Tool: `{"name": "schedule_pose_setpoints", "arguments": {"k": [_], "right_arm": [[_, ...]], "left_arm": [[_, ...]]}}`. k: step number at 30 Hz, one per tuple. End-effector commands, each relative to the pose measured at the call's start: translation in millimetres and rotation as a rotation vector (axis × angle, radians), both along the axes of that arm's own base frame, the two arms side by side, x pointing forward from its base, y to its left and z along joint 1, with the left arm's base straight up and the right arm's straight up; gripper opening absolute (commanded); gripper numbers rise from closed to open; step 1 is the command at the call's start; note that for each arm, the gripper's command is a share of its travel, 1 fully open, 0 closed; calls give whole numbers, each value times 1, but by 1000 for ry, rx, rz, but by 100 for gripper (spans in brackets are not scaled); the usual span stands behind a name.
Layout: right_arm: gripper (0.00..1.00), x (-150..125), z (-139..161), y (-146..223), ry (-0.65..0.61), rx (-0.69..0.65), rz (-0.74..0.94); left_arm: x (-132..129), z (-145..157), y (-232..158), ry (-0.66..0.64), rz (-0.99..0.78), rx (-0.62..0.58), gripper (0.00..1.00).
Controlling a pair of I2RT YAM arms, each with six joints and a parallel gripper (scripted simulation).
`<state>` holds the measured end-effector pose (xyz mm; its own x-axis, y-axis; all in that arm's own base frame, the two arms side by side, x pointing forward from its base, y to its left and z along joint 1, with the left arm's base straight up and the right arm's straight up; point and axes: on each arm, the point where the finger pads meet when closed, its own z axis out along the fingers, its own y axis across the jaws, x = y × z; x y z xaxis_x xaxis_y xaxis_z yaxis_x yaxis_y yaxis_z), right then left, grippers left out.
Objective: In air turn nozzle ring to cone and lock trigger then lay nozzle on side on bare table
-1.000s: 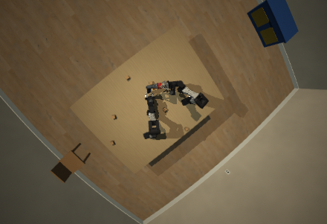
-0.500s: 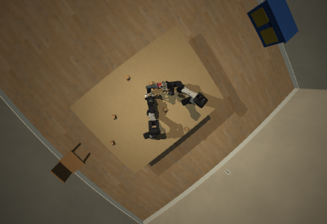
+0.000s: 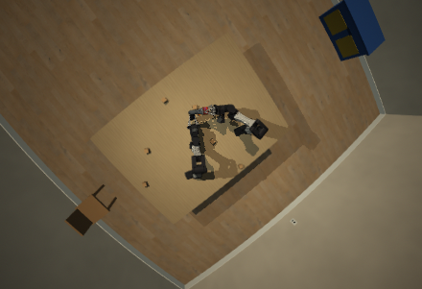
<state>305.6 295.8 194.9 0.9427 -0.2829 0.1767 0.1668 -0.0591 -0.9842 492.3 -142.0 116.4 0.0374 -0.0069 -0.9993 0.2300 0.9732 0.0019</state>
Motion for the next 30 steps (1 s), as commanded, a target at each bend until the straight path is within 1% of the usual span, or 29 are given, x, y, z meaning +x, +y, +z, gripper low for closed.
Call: {"name": "schedule_pose_setpoints", "arguments": {"k": [1, 5, 6, 7, 8, 9, 10, 11, 13, 14, 16, 27, 28, 30], "right_arm": [[0, 7, -2, -2, -7, -5, -12], [0, 7, -2, -2, -7, -5, -12], [0, 3, 3, 0, -223, -58, -10], [0, 2, -9, 0, -245, -87, -7], [0, -4, -3, -1, -305, -95, -3], [0, -3, 12, 0, -303, -69, -5], [0, -1, 19, 2, -224, -34, -4], [87, 7, -1, -1, -150, -44, -11], [87, 7, -3, -1, -151, -48, -10], [87, 6, 4, -1, -167, -40, -11], [87, 6, 4, -1, -170, -38, -12], [87, 6, 4, -1, -170, -38, -12], [87, -2, 7, -11, -179, -35, -14], [87, -4, 7, -15, -180, -35, -9]], "left_arm": [[4, 55, -3, -151, -1, -59, 36], [4, 55, -3, -151, -1, -59, 36], [4, 55, -3, -151, -1, -59, 36], [4, 55, -3, -151, -1, -59, 36], [4, 55, -3, -151, -3, -59, 36], [3, 55, -3, -151, -6, -59, 36], [4, 55, -3, -151, -4, -59, 36], [4, 55, -2, -151, -3, -59, 36], [4, 55, -2, -151, -3, -59, 36], [4, 55, -2, -151, -3, -59, 36], [4, 55, -2, -151, -3, -59, 36], [4, 55, -2, -151, -3, -59, 36], [4, 55, -2, -151, -3, -59, 36], [4, 55, -2, -151, -3, -59, 36]]}}
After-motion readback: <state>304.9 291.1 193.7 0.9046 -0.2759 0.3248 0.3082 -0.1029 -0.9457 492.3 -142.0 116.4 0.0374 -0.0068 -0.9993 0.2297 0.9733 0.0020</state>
